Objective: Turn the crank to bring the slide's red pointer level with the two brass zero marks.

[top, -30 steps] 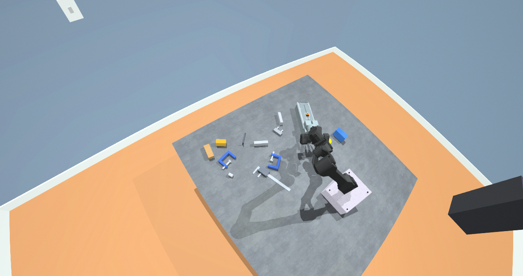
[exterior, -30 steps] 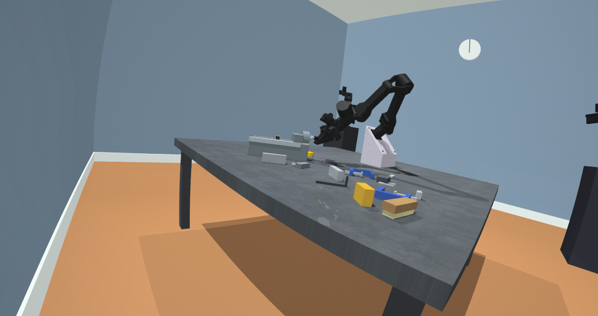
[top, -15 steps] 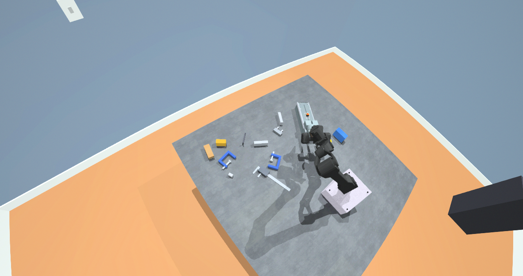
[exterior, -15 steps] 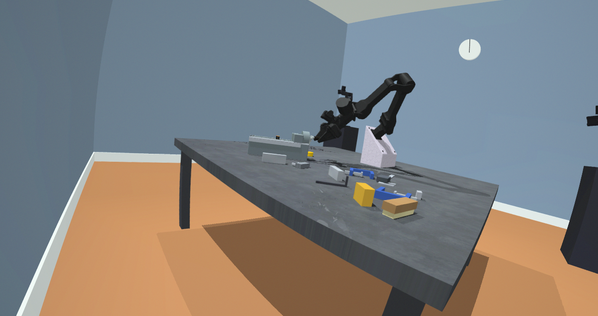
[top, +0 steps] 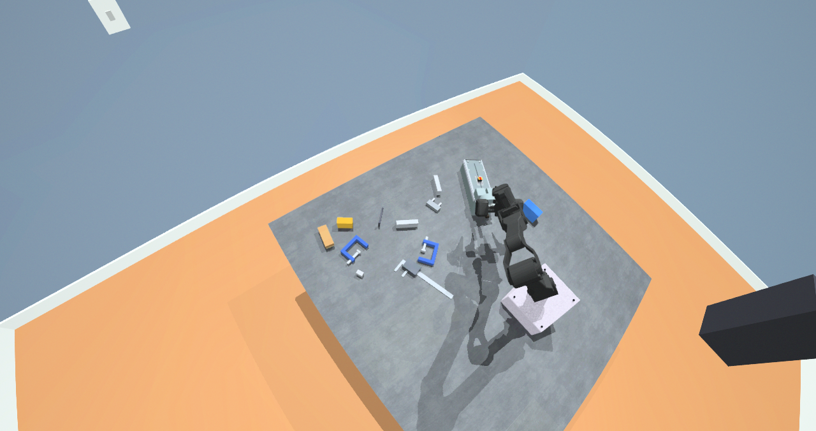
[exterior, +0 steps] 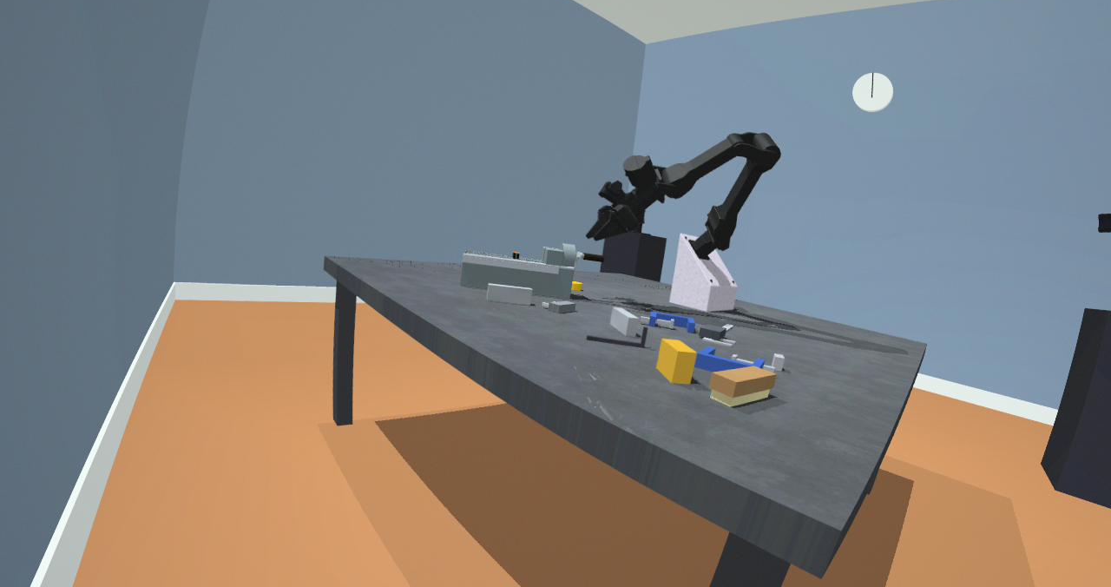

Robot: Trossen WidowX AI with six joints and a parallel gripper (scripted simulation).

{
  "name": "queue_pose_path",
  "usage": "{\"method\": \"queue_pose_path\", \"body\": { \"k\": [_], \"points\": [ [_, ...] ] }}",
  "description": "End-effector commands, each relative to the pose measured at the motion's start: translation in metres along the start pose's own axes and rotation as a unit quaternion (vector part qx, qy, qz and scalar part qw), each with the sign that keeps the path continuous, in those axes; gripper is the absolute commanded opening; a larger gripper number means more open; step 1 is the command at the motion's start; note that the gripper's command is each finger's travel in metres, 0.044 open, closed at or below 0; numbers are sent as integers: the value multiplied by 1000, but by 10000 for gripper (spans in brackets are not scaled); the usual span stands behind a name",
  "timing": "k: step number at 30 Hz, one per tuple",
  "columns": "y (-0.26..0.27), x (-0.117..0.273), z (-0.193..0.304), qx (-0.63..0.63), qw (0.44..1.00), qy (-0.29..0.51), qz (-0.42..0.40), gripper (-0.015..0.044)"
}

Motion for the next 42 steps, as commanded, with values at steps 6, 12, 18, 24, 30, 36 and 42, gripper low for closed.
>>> {"method": "queue_pose_path", "body": {
  "k": [6, 12, 18, 24, 30, 36, 42],
  "points": [
    [0, 32, -36, 2, 1000, -7, -6, 440],
    [-7, 15, -62, 31, 999, 4, -13, 440],
    [-18, -3, -87, 61, 998, 14, -23, 440],
    [-33, -22, -110, 91, 995, 23, -34, 440],
    [-51, -43, -129, 120, 991, 29, -46, 440],
    [-63, -55, -138, 135, 989, 32, -54, 440],
    [-62, -90, -106, 135, 989, 33, -55, 440]
  ]
}}
Point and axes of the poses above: the point midway between the two fingers, 35 mm back from their tips, its own x axis back along the fingers, its own y axis across the jaws, z = x × y, the point moved 9 cm from there along x, back along the fingers, and after that the axes turned 1 degree about x, right-handed, at the moved point
